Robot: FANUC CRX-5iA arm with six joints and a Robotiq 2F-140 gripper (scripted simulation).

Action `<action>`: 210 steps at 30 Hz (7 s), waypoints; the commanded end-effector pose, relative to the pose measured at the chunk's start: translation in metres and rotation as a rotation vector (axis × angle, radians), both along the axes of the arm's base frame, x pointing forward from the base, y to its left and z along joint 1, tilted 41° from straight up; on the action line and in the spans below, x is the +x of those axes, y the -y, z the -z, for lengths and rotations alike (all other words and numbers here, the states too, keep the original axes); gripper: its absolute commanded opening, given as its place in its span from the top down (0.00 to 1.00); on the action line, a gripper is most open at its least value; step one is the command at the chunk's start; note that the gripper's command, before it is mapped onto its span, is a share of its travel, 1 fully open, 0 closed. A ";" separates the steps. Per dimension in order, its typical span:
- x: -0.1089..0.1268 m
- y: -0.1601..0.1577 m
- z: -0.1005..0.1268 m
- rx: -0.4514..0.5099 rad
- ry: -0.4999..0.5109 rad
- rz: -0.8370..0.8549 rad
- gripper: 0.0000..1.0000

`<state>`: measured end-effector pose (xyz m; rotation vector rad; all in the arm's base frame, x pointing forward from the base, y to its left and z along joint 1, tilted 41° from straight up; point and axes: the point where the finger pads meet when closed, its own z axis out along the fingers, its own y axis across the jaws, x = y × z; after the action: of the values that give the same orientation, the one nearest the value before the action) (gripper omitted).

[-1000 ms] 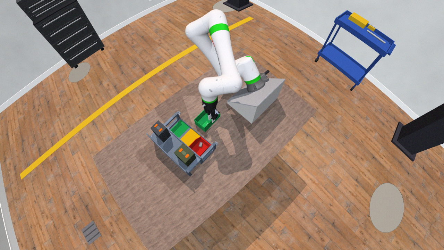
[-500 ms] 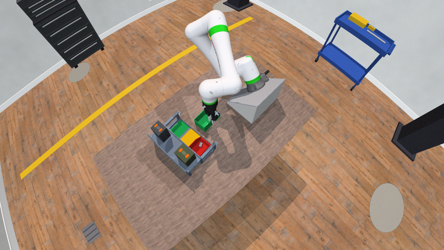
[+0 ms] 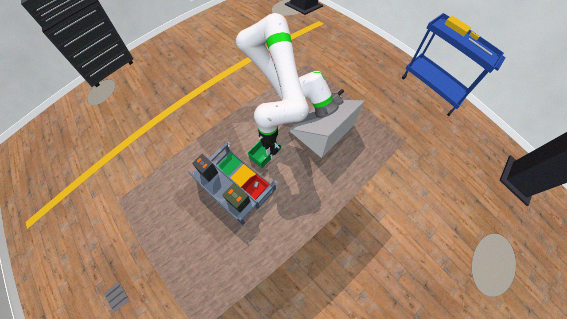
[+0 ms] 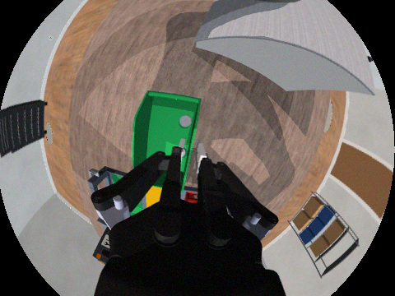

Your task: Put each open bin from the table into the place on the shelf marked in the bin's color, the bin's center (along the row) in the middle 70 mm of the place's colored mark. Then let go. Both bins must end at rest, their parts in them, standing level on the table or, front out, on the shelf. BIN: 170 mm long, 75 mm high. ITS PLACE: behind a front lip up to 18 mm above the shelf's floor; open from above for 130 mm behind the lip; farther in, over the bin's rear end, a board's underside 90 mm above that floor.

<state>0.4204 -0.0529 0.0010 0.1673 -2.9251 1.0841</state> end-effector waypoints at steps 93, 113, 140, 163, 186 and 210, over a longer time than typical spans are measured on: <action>0.000 -0.011 -0.013 0.000 0.000 0.000 1.00; -0.001 -0.021 -0.024 0.000 0.000 0.000 1.00; -0.001 -0.021 -0.026 0.000 0.000 0.000 1.00; 0.000 0.014 -0.054 0.000 0.001 0.000 1.00; 0.001 0.063 -0.094 0.000 0.002 0.001 1.00; 0.002 0.068 -0.097 0.000 0.002 0.001 1.00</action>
<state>0.4219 -0.1207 0.0979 0.1641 -2.9260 1.0842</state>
